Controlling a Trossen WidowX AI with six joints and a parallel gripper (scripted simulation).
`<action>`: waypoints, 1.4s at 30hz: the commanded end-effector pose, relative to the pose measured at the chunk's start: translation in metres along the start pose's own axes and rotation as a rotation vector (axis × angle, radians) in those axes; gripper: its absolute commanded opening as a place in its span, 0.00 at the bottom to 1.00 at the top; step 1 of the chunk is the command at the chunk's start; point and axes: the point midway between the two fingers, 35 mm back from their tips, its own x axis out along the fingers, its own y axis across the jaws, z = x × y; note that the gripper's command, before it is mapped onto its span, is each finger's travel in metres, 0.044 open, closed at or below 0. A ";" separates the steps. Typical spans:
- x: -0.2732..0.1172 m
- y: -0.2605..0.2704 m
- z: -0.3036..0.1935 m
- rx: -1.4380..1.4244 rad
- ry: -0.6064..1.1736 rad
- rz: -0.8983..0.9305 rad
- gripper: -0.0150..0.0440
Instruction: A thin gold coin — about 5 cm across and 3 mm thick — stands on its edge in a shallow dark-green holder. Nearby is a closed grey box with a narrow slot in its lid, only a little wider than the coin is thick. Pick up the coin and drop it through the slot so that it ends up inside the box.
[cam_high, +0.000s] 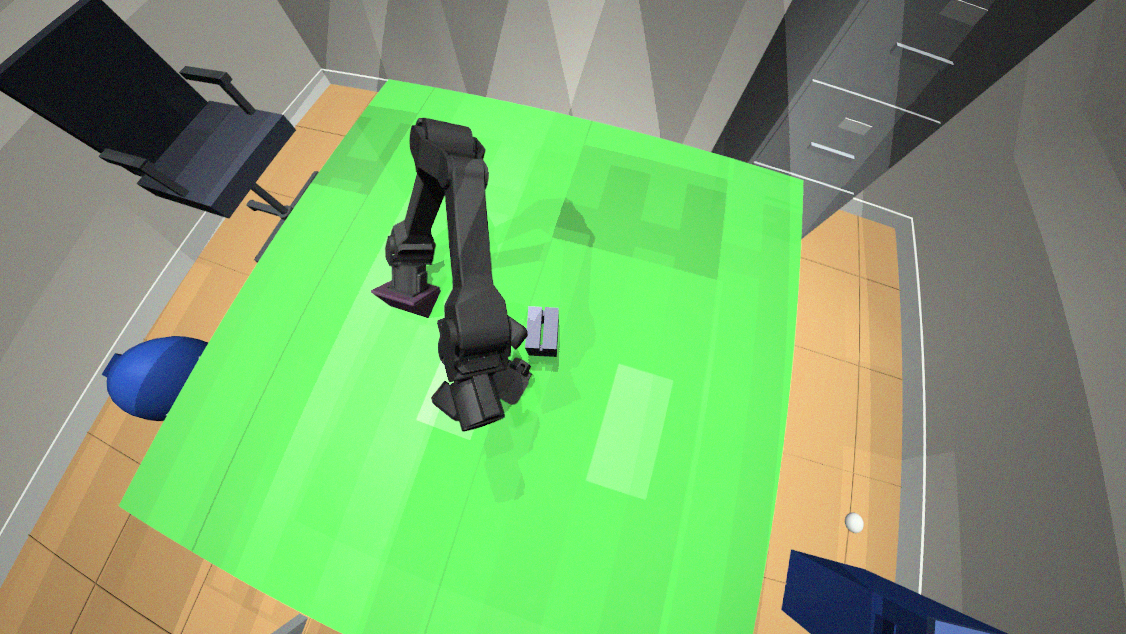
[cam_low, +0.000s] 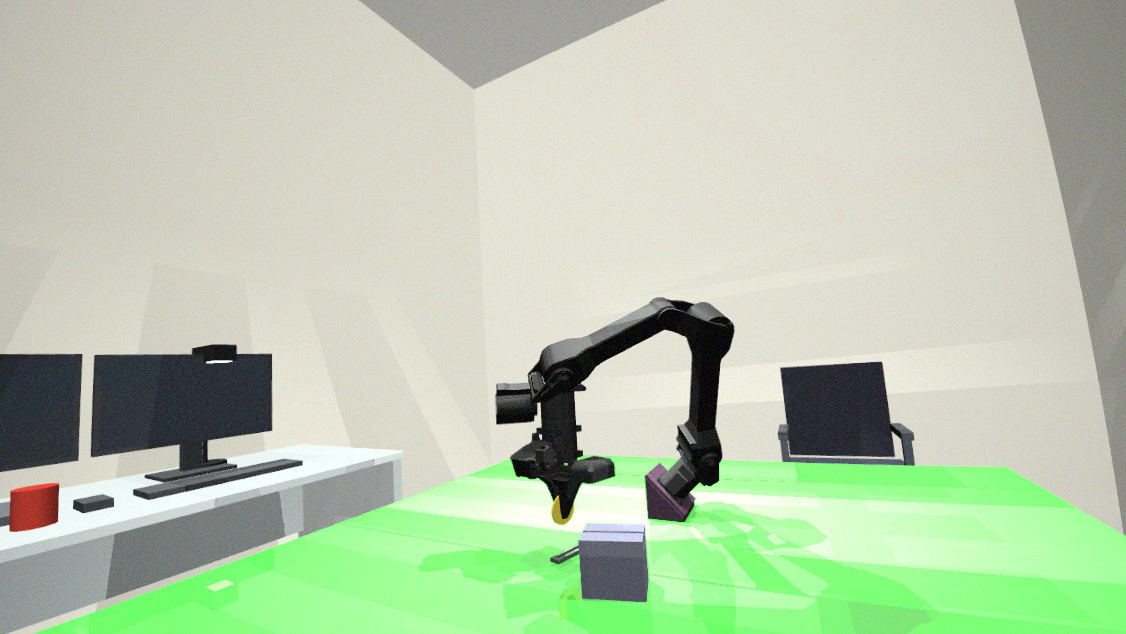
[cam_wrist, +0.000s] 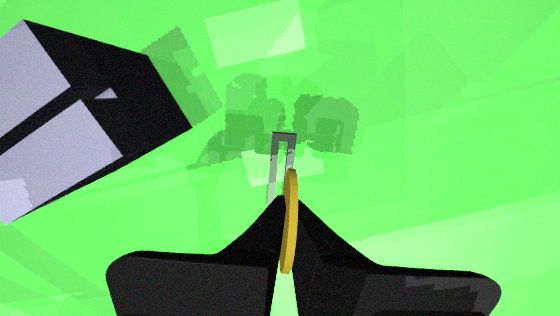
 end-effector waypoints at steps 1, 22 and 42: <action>-0.010 -0.001 0.000 -0.007 0.004 -0.004 0.25; -0.045 -0.001 -0.004 0.136 0.018 0.001 0.25; -0.045 -0.008 -0.003 0.821 0.017 -0.006 0.25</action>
